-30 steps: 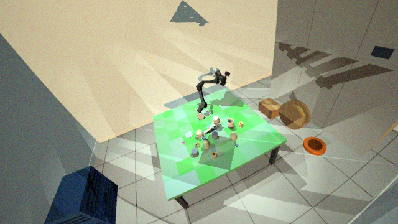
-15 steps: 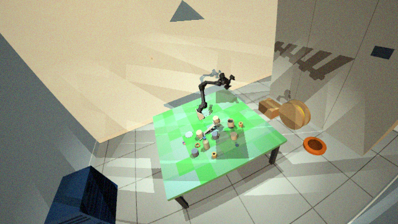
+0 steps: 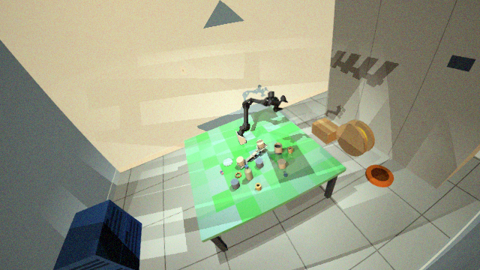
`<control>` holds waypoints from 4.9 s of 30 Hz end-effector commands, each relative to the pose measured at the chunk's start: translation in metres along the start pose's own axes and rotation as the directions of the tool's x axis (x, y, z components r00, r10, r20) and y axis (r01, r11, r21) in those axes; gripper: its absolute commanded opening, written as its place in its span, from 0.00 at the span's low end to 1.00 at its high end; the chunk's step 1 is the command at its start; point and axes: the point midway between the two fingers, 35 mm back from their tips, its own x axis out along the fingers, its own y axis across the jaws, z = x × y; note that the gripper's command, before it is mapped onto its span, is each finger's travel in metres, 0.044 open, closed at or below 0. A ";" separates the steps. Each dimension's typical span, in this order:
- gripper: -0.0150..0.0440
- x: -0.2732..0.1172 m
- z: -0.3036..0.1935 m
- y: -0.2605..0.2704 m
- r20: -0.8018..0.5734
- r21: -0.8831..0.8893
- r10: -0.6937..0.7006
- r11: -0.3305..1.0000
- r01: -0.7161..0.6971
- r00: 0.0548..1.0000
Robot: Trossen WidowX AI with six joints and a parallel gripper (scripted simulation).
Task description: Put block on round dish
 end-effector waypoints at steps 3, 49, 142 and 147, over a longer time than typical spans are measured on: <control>1.00 -0.005 -0.052 0.001 -0.141 0.070 -0.034 0.997 0.044 0.989; 1.00 -0.298 -0.294 0.174 -0.826 0.562 0.363 0.584 0.586 0.431; 1.00 -0.425 -0.361 0.371 -0.285 -0.807 0.797 -0.500 0.316 0.533; 1.00 -0.422 -0.374 0.378 -0.258 -0.868 0.817 -0.431 0.248 0.516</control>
